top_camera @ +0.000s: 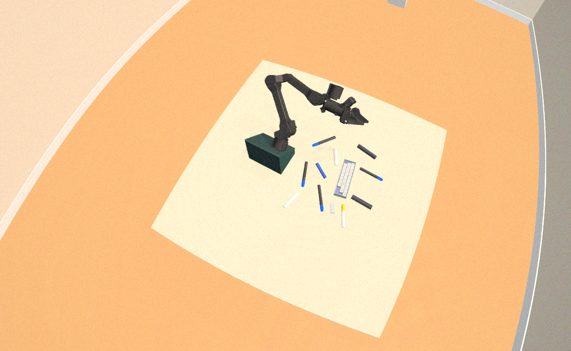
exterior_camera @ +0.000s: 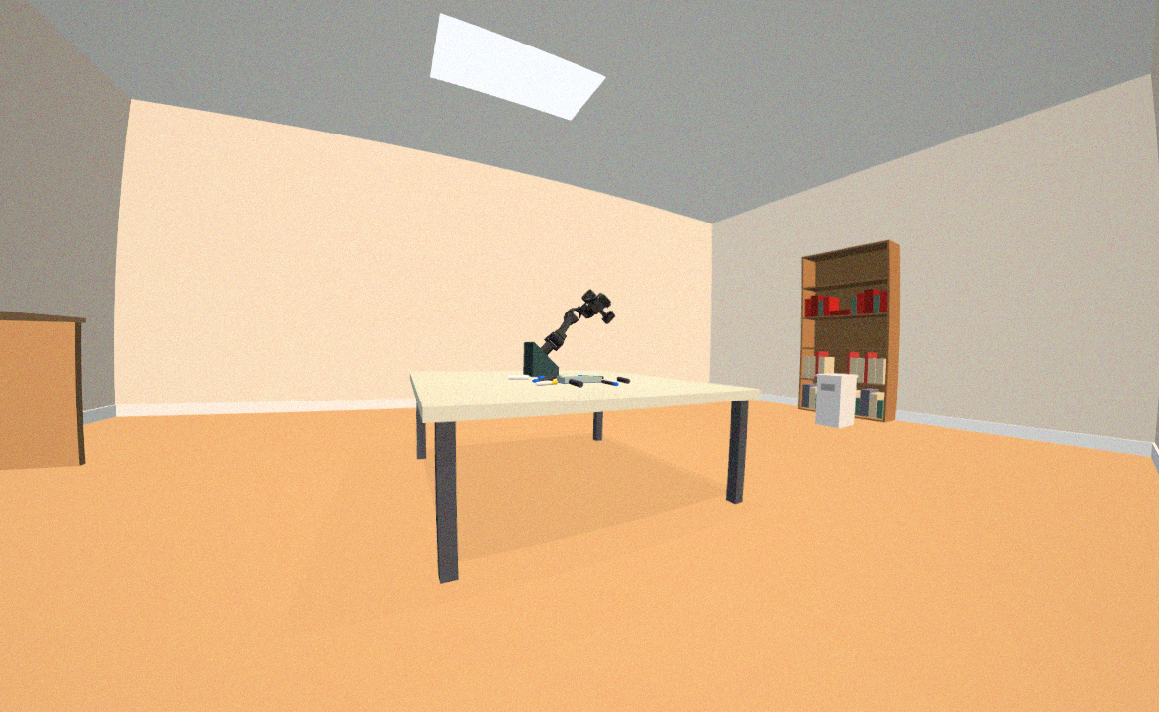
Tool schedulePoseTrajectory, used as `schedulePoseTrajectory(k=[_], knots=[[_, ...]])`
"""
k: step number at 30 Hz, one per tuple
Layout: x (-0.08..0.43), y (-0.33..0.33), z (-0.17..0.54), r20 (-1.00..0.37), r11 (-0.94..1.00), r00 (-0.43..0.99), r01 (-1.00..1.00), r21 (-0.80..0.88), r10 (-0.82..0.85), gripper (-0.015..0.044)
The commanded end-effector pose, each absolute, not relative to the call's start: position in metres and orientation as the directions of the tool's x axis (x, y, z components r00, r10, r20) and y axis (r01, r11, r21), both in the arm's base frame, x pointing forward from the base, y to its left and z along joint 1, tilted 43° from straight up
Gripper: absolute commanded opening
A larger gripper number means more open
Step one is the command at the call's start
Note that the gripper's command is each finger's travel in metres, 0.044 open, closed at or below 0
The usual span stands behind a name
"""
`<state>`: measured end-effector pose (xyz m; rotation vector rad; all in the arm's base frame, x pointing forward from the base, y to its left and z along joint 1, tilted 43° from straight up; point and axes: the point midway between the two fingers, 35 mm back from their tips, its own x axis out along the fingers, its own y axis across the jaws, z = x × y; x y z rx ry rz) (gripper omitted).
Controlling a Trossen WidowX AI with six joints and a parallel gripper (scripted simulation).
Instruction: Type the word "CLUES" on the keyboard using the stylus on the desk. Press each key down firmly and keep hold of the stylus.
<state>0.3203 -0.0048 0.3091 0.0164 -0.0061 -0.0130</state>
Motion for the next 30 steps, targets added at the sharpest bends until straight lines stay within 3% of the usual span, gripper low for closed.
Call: schedulePoseTrajectory(k=[1,8,13,17,23,30], knots=[[0.322,-0.003,0.307,-0.005,1.000,1.000,0.006,0.016,-0.006,0.0414],[0.362,0.049,0.224,-0.406,0.965,0.875,-0.248,0.090,0.263,0.0230],[0.367,0.086,0.162,-0.637,0.897,0.635,-0.366,0.248,0.436,0.0099],[0.358,0.113,0.118,-0.738,0.825,0.389,-0.384,0.413,0.551,0.0000],[0.335,0.147,0.069,-0.735,0.711,0.019,-0.270,0.649,0.678,0.0000],[0.332,0.151,0.065,-0.724,0.699,-0.018,-0.248,0.671,0.689,0.0000]])
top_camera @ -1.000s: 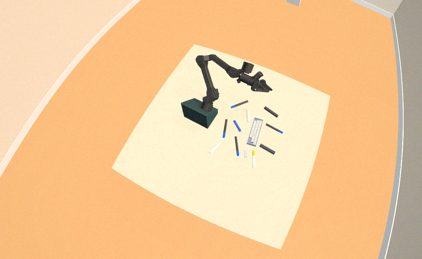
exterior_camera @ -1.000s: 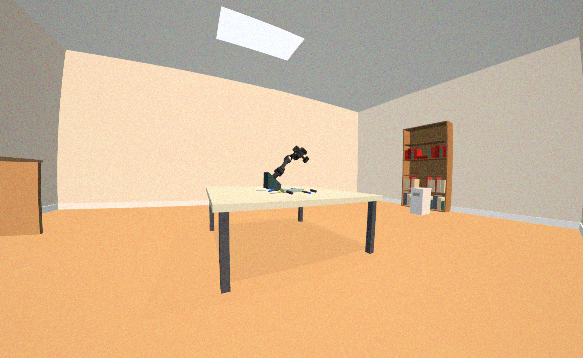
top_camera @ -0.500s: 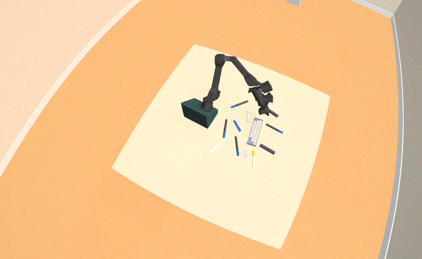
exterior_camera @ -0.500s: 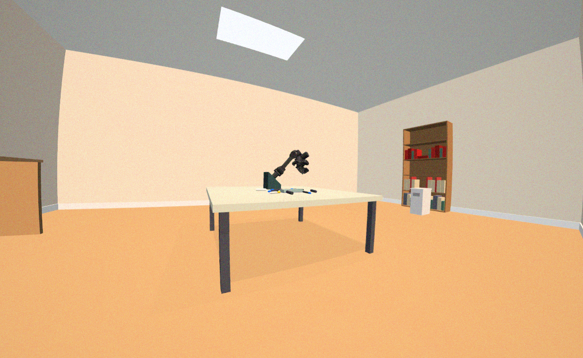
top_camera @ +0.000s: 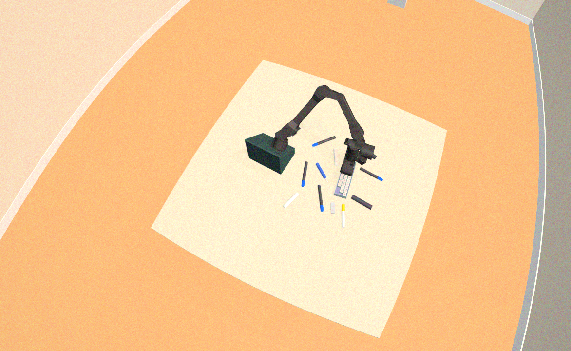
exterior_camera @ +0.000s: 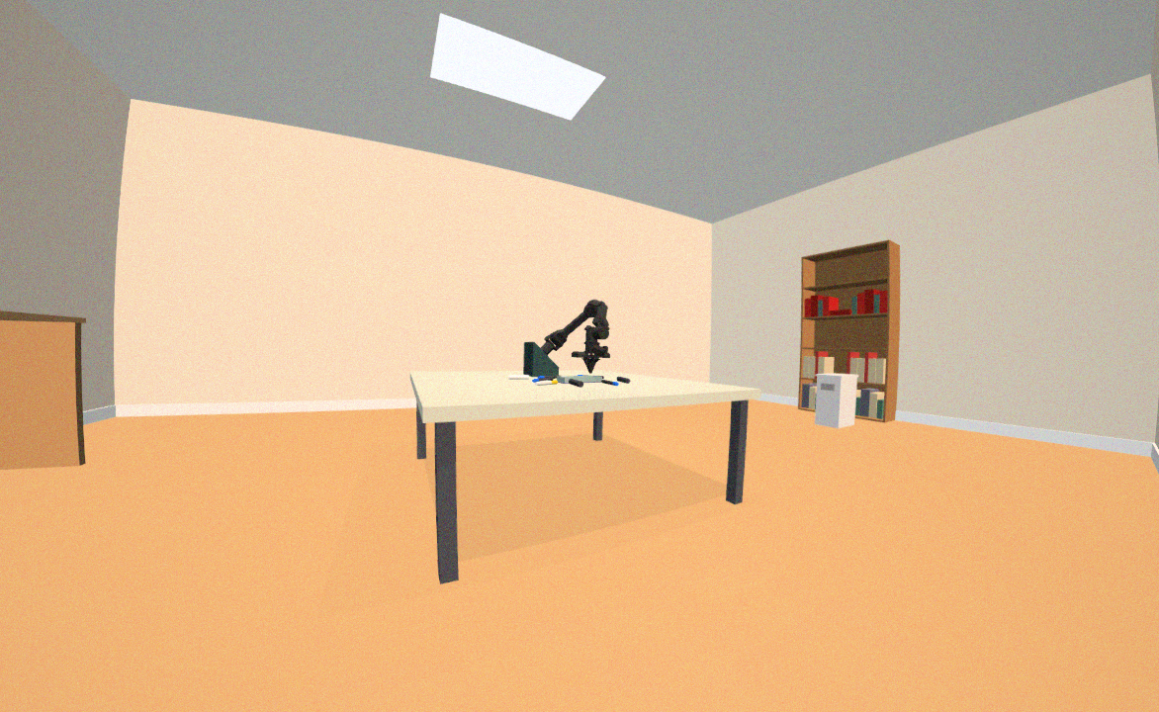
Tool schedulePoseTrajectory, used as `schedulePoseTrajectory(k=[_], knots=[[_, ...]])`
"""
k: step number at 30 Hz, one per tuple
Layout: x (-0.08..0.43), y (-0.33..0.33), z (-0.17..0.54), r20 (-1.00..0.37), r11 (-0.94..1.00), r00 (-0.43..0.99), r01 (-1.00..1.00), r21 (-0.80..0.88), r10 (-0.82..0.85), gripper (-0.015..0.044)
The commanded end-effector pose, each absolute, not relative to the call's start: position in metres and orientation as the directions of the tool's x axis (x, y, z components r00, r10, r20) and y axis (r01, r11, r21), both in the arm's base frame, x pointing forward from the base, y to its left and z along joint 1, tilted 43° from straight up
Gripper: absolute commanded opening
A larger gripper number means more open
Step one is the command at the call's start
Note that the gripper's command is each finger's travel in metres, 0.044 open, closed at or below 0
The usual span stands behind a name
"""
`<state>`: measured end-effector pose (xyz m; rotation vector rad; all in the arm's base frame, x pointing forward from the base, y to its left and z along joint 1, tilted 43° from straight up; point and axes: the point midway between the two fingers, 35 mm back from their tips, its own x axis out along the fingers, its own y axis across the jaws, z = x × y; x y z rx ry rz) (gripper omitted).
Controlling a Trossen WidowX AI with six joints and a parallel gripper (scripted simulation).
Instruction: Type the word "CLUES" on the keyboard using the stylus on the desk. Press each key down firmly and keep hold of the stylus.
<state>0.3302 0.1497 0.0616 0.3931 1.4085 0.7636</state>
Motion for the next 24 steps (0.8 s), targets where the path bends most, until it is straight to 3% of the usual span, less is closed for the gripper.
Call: schedulePoseTrajectory(k=[1,24], knots=[[0.332,0.151,0.065,-0.724,0.699,-0.018,-0.248,0.671,0.689,0.0000],[0.360,0.074,-0.008,-0.731,0.706,-0.017,-0.245,0.665,0.683,0.0000]])
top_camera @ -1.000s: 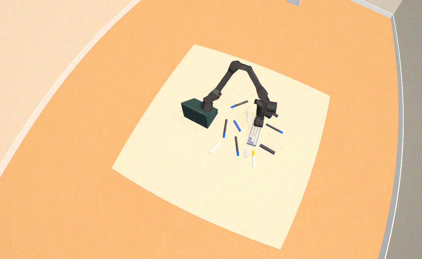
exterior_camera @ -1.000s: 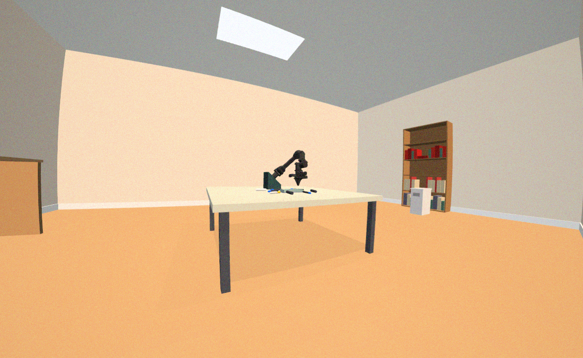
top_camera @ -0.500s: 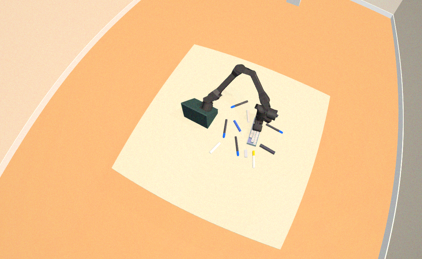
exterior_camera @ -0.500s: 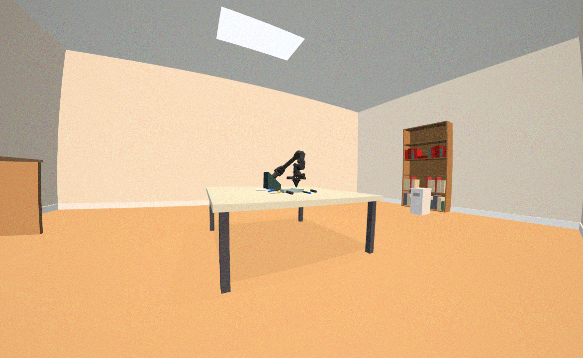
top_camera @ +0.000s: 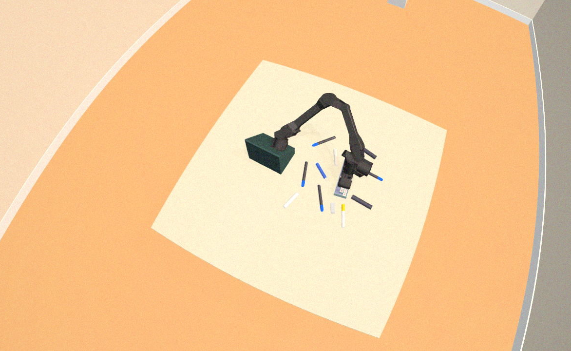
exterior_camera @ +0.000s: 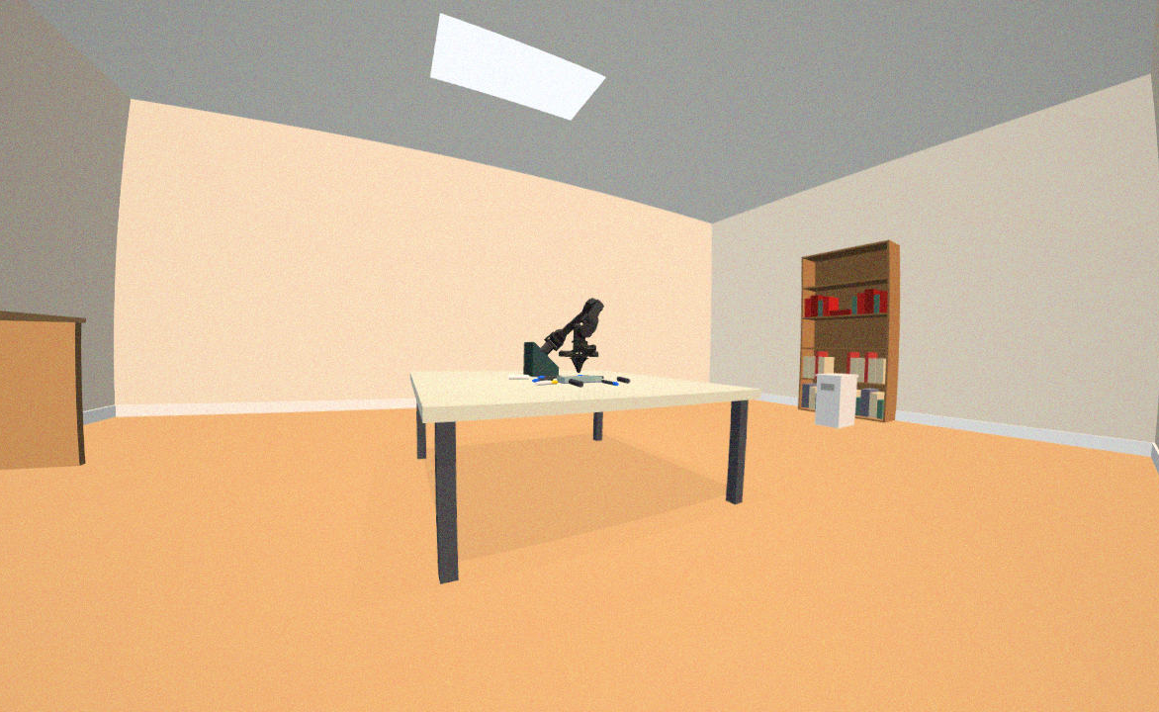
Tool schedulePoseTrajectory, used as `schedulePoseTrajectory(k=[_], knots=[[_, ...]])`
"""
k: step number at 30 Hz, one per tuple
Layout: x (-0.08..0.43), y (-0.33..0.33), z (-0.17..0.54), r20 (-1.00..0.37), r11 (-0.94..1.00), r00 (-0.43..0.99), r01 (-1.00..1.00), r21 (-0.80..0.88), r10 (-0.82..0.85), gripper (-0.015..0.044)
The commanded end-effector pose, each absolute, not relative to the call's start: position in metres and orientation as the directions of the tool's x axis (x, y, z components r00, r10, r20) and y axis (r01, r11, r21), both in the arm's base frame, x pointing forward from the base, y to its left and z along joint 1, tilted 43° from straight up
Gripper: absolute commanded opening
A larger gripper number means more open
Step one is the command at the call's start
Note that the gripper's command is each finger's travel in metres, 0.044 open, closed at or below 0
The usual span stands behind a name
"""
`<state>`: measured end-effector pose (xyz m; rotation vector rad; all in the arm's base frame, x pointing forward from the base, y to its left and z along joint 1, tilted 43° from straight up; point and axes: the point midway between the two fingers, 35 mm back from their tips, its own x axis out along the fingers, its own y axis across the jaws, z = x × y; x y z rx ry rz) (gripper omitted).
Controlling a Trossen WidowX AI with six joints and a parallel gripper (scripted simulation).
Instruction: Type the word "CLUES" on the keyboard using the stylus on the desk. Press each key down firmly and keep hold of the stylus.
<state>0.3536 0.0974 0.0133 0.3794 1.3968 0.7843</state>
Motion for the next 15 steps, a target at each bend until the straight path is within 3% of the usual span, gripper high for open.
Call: schedulePoseTrajectory(k=[1,15], knots=[[0.363,0.065,-0.017,-0.730,0.705,-0.017,-0.247,0.665,0.683,0.0000],[0.352,0.062,-0.019,-0.729,0.704,-0.017,-0.248,0.666,0.684,0.0000]])
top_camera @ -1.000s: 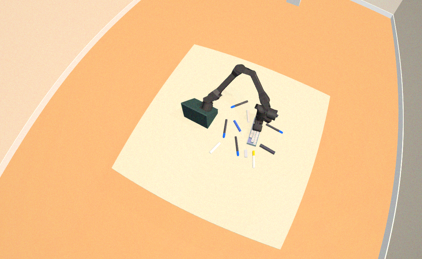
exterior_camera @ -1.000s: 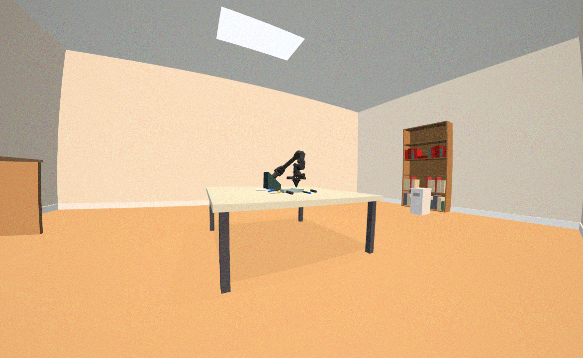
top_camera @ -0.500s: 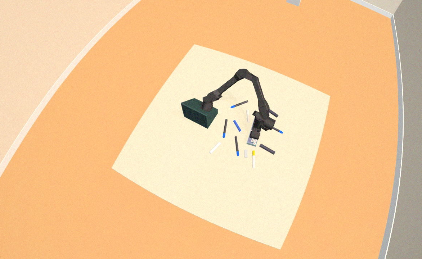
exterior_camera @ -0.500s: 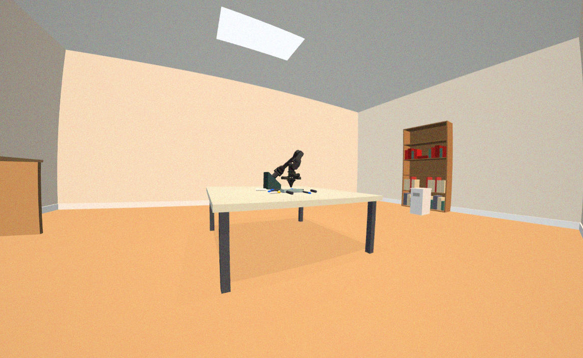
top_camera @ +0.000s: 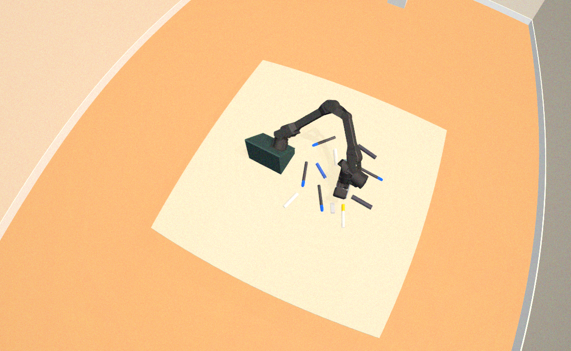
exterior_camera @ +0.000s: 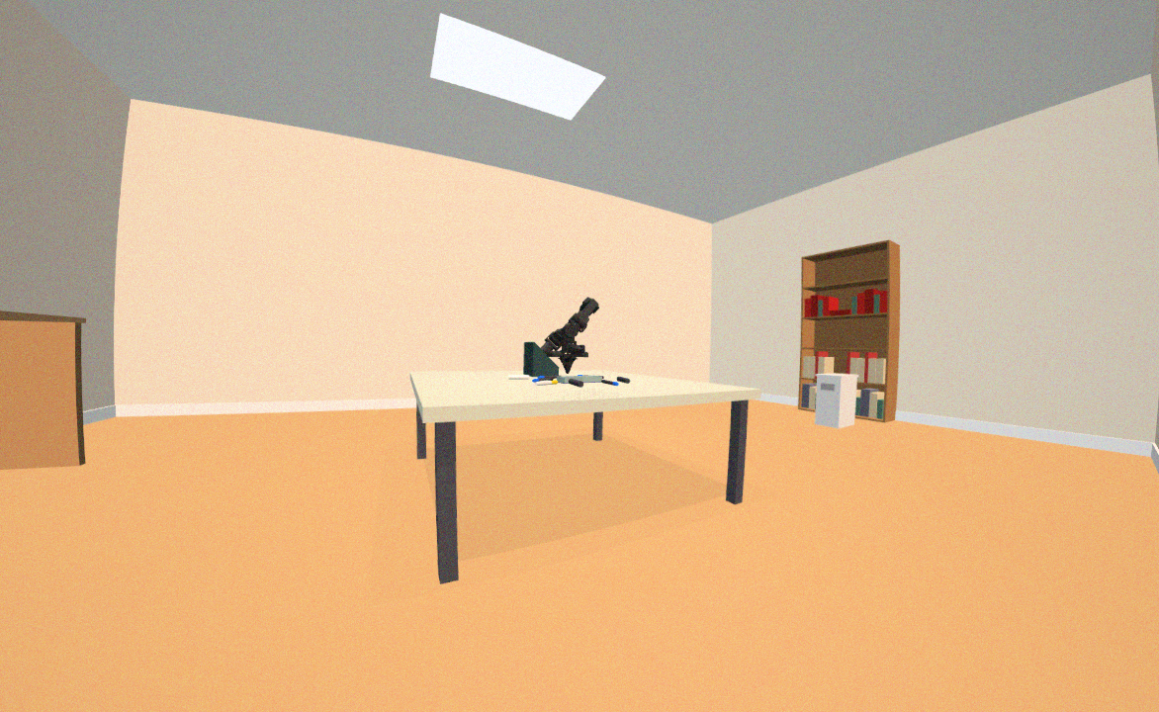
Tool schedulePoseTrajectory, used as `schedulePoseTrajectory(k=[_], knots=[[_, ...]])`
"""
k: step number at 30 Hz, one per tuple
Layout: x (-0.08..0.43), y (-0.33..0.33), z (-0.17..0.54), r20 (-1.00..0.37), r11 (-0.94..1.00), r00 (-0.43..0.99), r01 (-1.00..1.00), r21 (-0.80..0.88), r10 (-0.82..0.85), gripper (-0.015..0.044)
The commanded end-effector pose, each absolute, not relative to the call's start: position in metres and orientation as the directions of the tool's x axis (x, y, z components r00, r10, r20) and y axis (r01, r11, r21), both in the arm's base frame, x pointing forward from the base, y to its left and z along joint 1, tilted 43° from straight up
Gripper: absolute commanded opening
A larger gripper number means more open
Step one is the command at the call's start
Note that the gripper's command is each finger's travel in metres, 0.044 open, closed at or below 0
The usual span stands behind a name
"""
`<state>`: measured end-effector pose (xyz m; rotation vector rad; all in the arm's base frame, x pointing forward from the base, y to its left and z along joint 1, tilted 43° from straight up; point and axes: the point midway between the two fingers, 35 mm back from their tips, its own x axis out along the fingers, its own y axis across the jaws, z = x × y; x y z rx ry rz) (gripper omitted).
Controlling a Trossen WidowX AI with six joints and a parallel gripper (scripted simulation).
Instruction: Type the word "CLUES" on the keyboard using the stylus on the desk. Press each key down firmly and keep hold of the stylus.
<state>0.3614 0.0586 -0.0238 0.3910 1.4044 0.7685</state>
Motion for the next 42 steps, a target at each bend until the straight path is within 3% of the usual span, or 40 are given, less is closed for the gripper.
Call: schedulePoseTrajectory(k=[1,13,20,42], knots=[[0.342,0.066,-0.016,-0.729,0.703,-0.018,-0.248,0.666,0.684,0.0000],[0.328,0.072,-0.010,-0.729,0.703,-0.019,-0.247,0.667,0.684,0.0000],[0.309,0.126,0.041,-0.726,0.700,-0.020,-0.246,0.670,0.688,0.0000],[0.313,0.086,0.081,-0.727,0.704,-0.011,-0.240,0.669,0.687,0.0000]])
